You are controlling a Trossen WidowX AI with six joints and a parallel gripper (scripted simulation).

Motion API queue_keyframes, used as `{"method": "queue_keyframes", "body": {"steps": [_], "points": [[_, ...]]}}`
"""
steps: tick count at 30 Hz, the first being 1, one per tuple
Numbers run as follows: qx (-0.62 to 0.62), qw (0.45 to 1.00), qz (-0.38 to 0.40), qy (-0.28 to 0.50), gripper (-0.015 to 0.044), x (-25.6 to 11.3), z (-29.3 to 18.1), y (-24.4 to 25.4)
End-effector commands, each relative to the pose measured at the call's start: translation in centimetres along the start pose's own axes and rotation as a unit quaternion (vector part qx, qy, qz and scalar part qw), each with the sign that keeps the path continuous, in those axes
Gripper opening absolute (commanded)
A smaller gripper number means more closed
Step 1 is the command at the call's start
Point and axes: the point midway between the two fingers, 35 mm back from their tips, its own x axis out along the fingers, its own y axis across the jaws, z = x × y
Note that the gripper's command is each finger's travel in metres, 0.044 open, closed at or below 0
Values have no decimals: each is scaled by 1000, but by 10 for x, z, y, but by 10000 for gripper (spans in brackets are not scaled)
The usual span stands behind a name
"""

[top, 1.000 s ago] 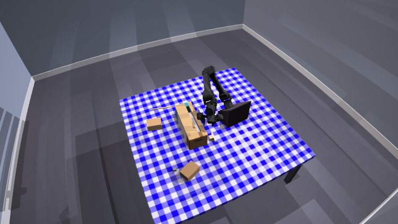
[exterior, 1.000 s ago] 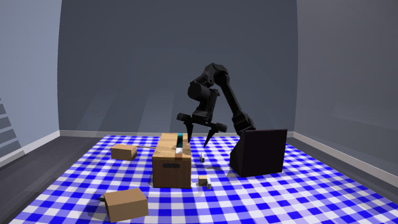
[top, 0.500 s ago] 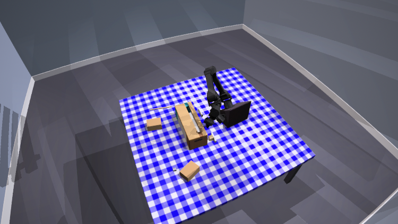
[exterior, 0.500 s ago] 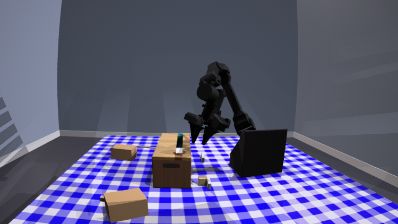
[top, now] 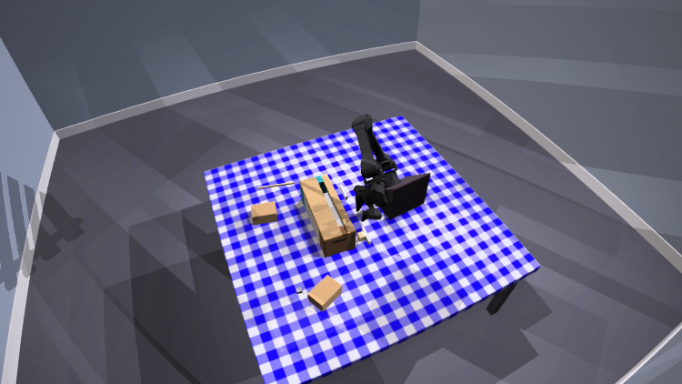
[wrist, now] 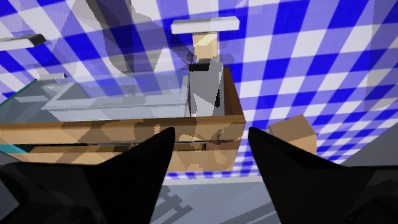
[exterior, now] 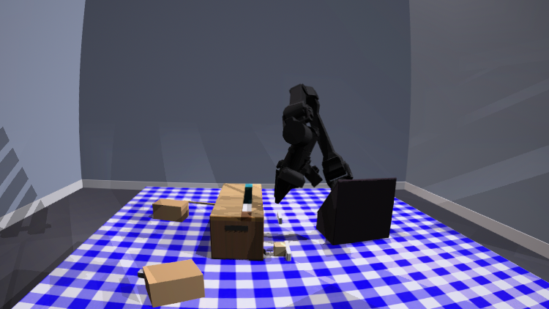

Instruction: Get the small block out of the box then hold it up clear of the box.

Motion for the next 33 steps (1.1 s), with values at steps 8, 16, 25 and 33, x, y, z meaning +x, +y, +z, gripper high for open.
{"method": "queue_keyframes", "body": {"steps": [8, 16, 25, 33], "points": [[-13, 1000, 6, 1, 285, 70, 29, 1], [-16, 1000, 7, 3, 285, 89, 39, 5], [-16, 1000, 6, 2, 285, 101, 43, 4], [-16, 1000, 6, 2, 285, 113, 48, 4]]}}
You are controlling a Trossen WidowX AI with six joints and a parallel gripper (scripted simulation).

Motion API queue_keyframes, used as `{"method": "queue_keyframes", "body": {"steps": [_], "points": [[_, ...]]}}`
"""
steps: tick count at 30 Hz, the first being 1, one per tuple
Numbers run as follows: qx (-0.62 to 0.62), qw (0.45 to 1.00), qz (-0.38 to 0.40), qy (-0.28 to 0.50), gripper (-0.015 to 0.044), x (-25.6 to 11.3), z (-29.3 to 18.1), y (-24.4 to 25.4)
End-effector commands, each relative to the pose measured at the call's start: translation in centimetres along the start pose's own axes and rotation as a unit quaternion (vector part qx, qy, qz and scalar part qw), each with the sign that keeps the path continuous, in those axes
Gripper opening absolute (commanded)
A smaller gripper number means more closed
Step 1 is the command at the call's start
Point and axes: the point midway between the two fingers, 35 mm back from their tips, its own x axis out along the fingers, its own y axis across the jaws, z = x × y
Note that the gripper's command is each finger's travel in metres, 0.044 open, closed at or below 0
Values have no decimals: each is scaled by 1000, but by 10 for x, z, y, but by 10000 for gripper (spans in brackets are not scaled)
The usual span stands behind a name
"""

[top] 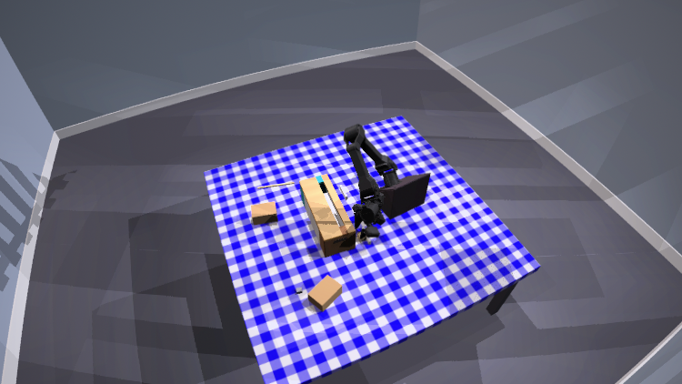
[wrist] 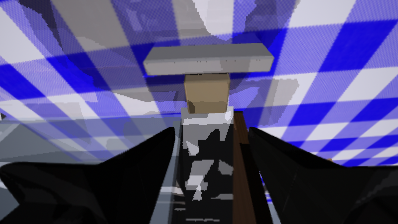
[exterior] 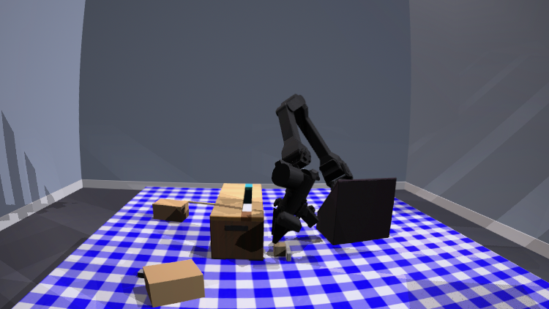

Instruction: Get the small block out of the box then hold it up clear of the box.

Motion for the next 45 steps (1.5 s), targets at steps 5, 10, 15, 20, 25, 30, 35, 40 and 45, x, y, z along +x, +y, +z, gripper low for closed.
{"method": "queue_keyframes", "body": {"steps": [5, 10, 15, 20, 25, 30, 35, 40, 45], "points": [[-8, 1000, 5, -2, 285, 13, 9, 2], [-8, 1000, 5, -1, 285, 20, 12, 2], [-8, 1000, 6, -1, 285, 28, 16, 3], [-8, 1000, 7, -1, 285, 34, 19, 4], [-8, 1000, 7, -1, 233, 36, 21, 5], [-8, 1000, 7, -1, 101, 36, 21, 5], [5, 1000, 4, 2, 29, 36, 19, 3], [11, 1000, 1, 2, 0, 21, 10, -1], [5, 1000, 1, 0, 0, 2, 2, -1]]}}
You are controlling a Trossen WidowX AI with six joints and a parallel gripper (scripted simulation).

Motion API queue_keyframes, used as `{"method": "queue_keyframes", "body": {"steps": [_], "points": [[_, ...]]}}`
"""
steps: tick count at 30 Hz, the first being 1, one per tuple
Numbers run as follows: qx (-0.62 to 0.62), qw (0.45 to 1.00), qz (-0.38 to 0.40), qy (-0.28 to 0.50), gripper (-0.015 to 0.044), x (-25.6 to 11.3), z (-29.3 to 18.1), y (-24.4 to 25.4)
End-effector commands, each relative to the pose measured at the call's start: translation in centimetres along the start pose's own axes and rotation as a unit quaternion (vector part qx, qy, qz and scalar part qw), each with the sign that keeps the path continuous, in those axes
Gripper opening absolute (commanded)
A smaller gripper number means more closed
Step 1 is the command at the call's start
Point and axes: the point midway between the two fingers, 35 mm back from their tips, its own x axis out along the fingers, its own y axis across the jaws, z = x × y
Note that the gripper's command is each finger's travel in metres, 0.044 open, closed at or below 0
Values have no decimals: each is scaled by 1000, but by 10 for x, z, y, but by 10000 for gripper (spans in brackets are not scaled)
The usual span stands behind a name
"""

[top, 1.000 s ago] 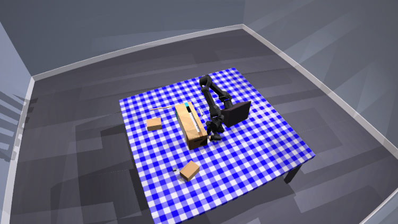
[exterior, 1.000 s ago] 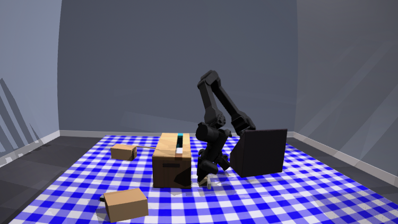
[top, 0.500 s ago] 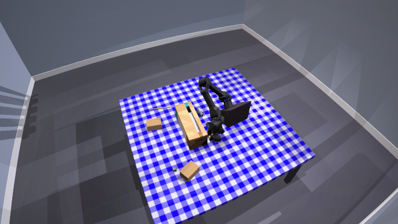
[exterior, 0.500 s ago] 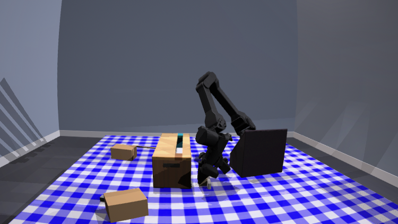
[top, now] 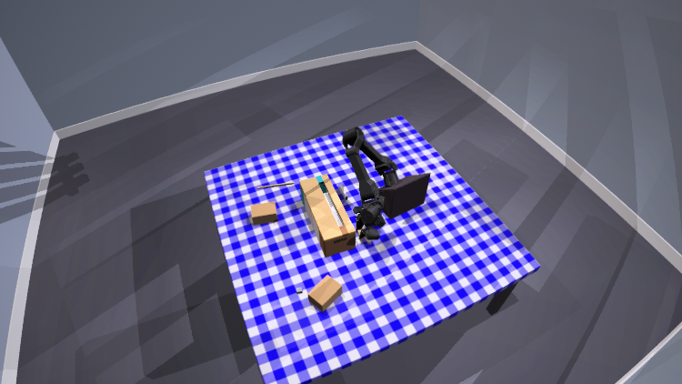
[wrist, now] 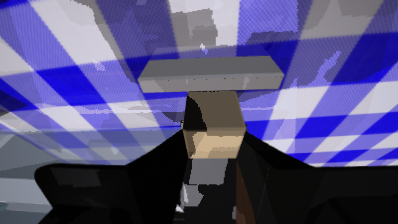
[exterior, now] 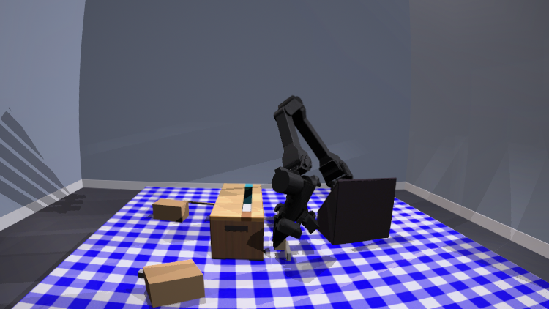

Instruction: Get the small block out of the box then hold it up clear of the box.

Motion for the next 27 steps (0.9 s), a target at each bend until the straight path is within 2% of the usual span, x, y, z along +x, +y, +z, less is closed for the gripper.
{"method": "queue_keyframes", "body": {"steps": [1, 10, 27], "points": [[2, 1000, -5, 1, 0, -17, -9, -1], [-11, 1000, -7, 1, 0, -39, -18, 1], [-200, 974, -100, 22, 0, -107, -39, 5]]}}
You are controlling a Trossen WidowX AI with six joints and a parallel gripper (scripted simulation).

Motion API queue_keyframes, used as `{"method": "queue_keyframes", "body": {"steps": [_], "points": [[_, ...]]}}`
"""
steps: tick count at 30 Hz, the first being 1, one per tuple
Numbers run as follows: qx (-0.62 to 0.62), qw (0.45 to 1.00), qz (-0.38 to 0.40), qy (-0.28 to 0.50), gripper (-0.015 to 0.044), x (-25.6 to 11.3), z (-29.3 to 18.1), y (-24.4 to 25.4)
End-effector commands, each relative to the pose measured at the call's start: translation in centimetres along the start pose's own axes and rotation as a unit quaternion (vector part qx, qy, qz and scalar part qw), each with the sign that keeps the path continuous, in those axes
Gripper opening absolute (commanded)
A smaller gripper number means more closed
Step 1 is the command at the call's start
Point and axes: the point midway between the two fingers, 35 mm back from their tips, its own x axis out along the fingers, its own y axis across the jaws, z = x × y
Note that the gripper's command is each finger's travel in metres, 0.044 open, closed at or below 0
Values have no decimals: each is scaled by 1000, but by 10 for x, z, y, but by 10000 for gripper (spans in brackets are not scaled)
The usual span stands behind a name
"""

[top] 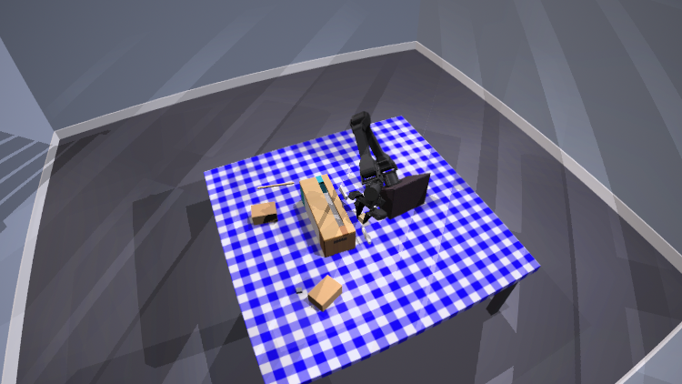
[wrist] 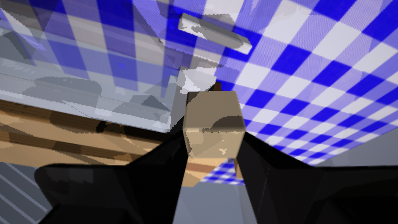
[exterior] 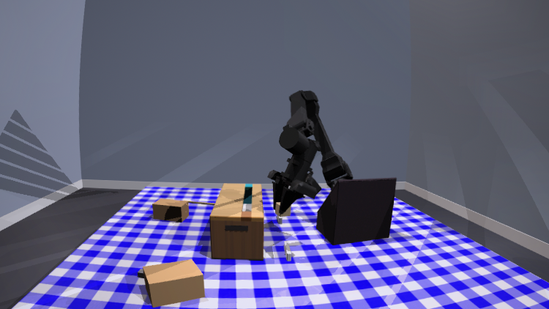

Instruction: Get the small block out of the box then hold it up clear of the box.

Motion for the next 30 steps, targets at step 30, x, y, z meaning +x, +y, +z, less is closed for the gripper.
{"method": "queue_keyframes", "body": {"steps": [30], "points": [[-106, 993, -51, 26, 0, -40, -7, 2]]}}
